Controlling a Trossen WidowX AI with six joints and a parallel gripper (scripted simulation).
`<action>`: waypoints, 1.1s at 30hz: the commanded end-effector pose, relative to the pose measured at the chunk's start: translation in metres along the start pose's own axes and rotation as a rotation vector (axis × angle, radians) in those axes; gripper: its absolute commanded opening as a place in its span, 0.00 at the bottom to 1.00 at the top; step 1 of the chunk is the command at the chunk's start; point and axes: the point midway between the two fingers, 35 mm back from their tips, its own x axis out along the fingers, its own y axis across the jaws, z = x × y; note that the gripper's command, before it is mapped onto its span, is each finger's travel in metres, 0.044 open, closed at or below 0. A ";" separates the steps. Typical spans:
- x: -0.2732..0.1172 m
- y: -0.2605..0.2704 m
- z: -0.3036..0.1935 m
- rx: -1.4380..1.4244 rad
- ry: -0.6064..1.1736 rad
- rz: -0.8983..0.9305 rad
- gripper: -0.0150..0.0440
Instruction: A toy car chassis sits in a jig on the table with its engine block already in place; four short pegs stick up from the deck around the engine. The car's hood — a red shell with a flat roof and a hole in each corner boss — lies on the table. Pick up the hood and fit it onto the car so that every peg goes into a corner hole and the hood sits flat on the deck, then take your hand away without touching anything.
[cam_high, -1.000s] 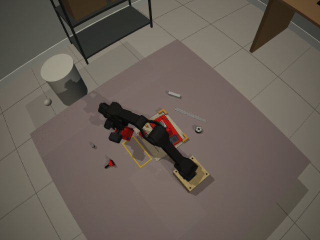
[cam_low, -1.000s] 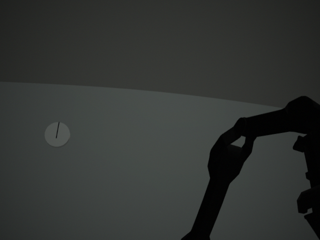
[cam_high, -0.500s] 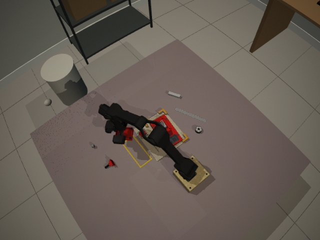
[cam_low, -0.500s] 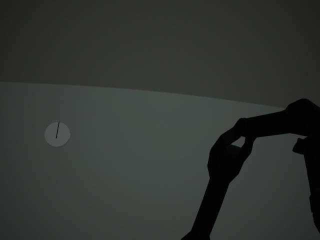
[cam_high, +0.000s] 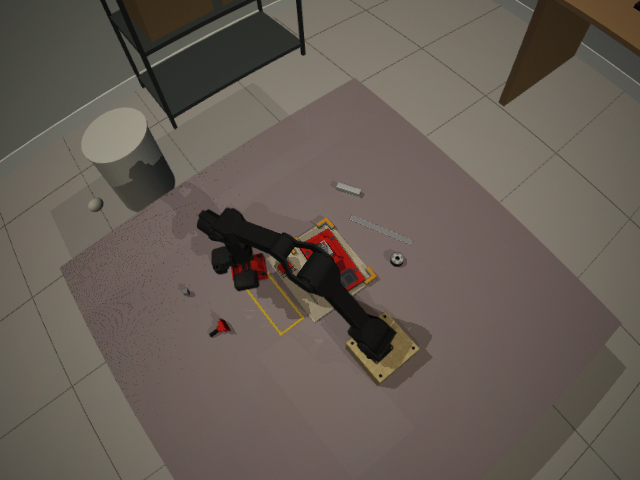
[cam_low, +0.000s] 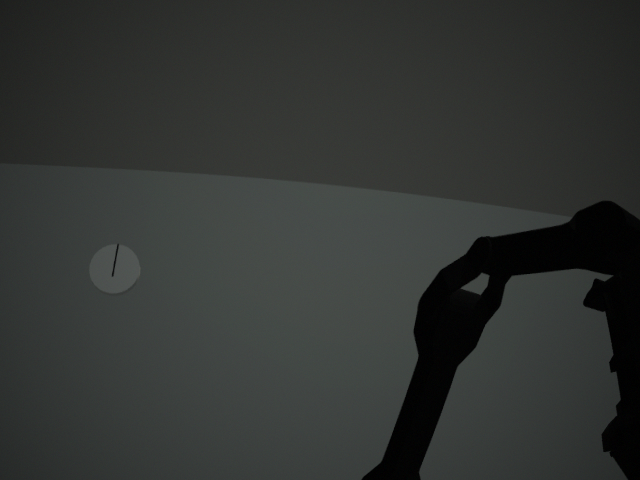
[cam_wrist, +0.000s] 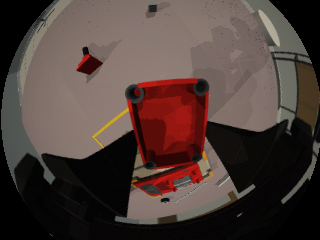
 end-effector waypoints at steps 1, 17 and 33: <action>-0.002 0.001 0.000 -0.086 -0.003 -0.006 0.25; -0.002 0.007 -0.001 -0.394 -0.002 -0.007 0.25; -0.002 0.014 -0.002 -0.702 -0.001 -0.008 0.25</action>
